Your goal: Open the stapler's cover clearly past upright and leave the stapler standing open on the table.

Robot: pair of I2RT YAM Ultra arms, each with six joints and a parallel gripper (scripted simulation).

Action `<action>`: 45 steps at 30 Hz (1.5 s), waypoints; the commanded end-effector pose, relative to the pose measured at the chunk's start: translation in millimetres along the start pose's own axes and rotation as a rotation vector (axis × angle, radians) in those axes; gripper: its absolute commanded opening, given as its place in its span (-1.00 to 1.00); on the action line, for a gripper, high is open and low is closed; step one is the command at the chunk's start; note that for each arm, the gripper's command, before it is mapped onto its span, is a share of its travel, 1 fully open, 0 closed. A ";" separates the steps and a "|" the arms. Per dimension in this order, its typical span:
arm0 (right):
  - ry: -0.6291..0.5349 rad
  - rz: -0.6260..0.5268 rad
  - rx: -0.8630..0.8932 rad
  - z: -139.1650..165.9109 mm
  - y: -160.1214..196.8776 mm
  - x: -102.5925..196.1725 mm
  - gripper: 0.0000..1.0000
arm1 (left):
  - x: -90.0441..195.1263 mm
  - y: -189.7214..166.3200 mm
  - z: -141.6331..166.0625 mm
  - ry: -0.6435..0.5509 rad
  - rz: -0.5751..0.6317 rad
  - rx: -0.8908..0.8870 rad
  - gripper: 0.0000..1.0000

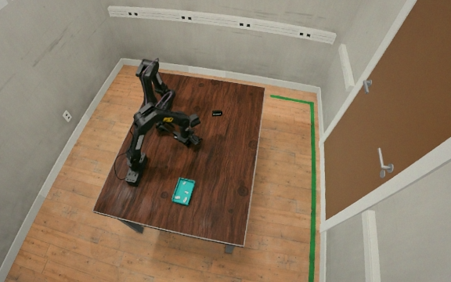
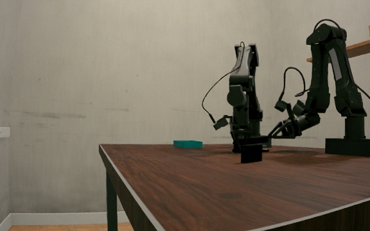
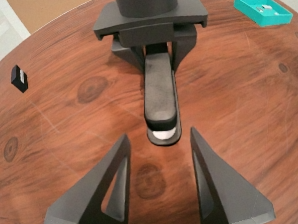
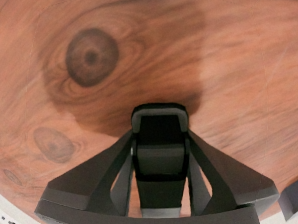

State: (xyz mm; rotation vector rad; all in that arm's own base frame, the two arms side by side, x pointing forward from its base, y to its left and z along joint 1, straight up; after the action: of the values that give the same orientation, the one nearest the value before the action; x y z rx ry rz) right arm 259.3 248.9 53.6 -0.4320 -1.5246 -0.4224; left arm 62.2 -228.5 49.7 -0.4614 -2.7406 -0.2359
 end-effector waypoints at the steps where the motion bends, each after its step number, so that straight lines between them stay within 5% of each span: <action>1: -0.005 -0.019 -0.004 -0.7 1.4 4.9 -0.35 | -7.3 3.8 3.2 -0.007 0.011 -0.021 0.00; 35: -0.005 -0.019 -0.004 -0.7 1.4 4.9 -0.35 | -40.1 1.1 -0.1 -0.018 0.008 -0.011 0.00; 36: -0.005 -0.019 -0.004 -0.7 1.4 4.9 -0.35 | -40.1 1.1 -0.1 -0.018 0.008 -0.011 -0.17; 45: -0.005 -0.019 -0.004 -0.7 1.4 4.9 -0.35 | -40.1 0.9 1.6 -0.009 0.006 -0.019 -0.31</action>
State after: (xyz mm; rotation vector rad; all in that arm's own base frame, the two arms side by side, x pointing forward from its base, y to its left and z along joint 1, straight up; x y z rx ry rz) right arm 259.1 248.6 53.5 -0.4330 -1.5243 -0.4199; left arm 96.3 -243.5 38.9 -0.4889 -2.7578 -0.2225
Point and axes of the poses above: on each arm, the point where the finger pads meet when closed, its own x axis back along the fingers, its own y axis across the jaws, z = x × y, the point moved 9 cm from there along x, back along the fingers, and after that the axes turned 7 degrees about -x, right-handed, at the moved point
